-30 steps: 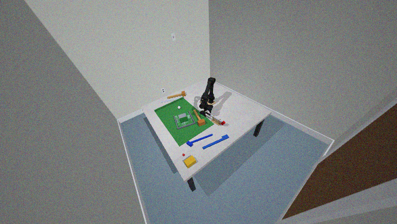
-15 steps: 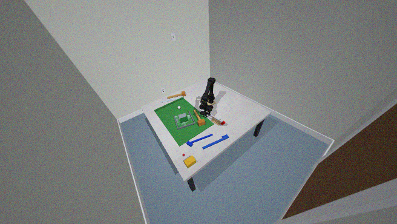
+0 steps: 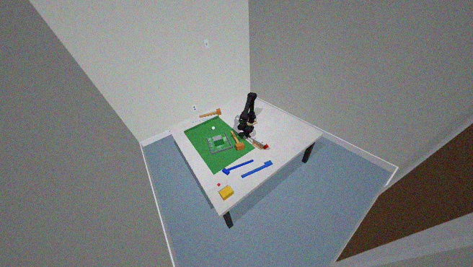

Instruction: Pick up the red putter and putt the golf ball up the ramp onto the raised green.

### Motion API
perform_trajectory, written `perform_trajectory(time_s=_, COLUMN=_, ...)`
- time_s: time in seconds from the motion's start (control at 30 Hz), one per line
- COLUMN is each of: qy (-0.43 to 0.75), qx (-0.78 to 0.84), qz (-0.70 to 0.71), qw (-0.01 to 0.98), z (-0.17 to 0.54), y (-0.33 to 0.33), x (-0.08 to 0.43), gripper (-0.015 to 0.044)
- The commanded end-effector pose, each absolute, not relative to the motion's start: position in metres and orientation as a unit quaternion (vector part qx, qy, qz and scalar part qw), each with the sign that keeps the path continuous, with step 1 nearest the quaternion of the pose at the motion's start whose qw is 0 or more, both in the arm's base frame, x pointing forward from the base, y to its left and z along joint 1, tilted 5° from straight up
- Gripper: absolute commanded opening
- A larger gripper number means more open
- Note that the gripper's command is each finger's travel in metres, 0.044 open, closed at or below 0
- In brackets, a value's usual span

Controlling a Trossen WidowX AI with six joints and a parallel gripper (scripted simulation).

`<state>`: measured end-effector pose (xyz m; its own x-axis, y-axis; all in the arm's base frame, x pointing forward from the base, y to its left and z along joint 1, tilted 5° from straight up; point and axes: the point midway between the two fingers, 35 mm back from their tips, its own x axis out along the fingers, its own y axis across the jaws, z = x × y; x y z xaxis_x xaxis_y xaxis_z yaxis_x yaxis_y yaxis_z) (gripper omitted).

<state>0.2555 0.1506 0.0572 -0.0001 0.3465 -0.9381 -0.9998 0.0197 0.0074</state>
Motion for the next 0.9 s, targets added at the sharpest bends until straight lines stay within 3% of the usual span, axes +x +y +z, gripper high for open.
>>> perform_trajectory(time_s=0.0, qy=0.409, qx=-0.399, qz=0.576, qw=0.585, z=0.065, y=0.151, x=0.257, gripper=0.0)
perform_trajectory(time_s=0.57, qy=0.409, qx=-0.398, qz=0.576, qw=0.585, z=0.153, y=0.142, x=0.257, gripper=0.0)
perform_trajectory(time_s=0.87, qy=0.435, qx=-0.385, qz=0.549, qw=0.601, z=0.147, y=0.129, x=0.264, gripper=0.0)
